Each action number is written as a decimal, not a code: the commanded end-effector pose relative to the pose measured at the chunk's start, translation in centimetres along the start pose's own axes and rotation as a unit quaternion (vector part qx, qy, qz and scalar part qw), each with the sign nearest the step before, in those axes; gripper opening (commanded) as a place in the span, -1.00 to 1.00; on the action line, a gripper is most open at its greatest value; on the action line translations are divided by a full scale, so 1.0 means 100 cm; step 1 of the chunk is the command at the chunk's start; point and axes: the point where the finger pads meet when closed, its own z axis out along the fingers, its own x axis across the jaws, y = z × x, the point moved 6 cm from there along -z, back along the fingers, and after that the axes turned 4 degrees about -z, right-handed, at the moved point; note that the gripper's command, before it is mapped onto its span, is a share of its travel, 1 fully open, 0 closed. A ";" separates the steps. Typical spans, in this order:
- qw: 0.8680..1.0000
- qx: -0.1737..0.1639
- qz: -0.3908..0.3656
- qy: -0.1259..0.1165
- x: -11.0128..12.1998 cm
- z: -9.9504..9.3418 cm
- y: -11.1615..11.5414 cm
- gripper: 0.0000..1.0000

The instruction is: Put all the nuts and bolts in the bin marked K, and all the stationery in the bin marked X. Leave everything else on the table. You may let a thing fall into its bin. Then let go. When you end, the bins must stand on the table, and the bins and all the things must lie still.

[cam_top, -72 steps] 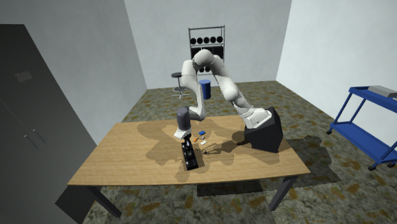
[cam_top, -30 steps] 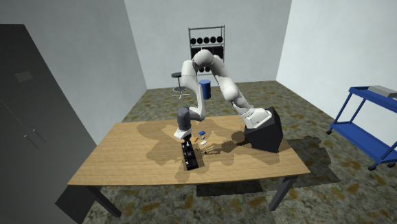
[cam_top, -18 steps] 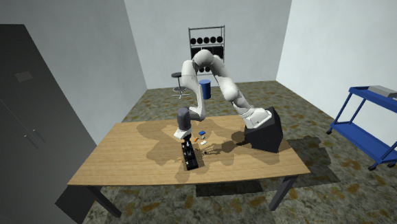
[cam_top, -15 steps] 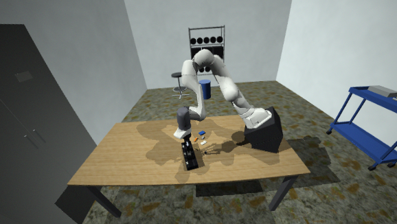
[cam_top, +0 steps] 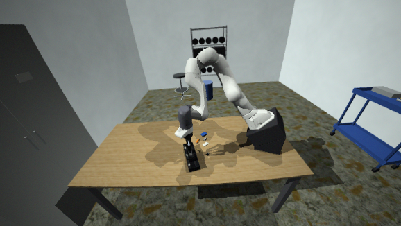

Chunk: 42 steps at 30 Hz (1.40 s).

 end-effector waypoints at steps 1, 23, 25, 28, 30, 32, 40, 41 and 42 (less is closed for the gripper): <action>1.000 -0.003 -0.010 0.000 0.000 -0.004 0.001 -0.89; 1.000 -0.003 -0.010 0.000 0.000 -0.040 0.001 -0.89; 1.000 -0.003 -0.010 0.000 0.000 -0.040 0.001 -0.89; 1.000 -0.003 -0.010 0.000 0.000 -0.040 0.001 -0.89; 1.000 -0.003 -0.010 0.000 0.000 -0.040 0.001 -0.89; 1.000 -0.003 -0.010 0.000 0.000 -0.040 0.001 -0.89; 1.000 -0.003 -0.010 0.000 0.000 -0.040 0.001 -0.89; 1.000 -0.003 -0.010 0.000 0.000 -0.040 0.001 -0.89; 1.000 -0.003 -0.010 0.000 0.000 -0.040 0.001 -0.89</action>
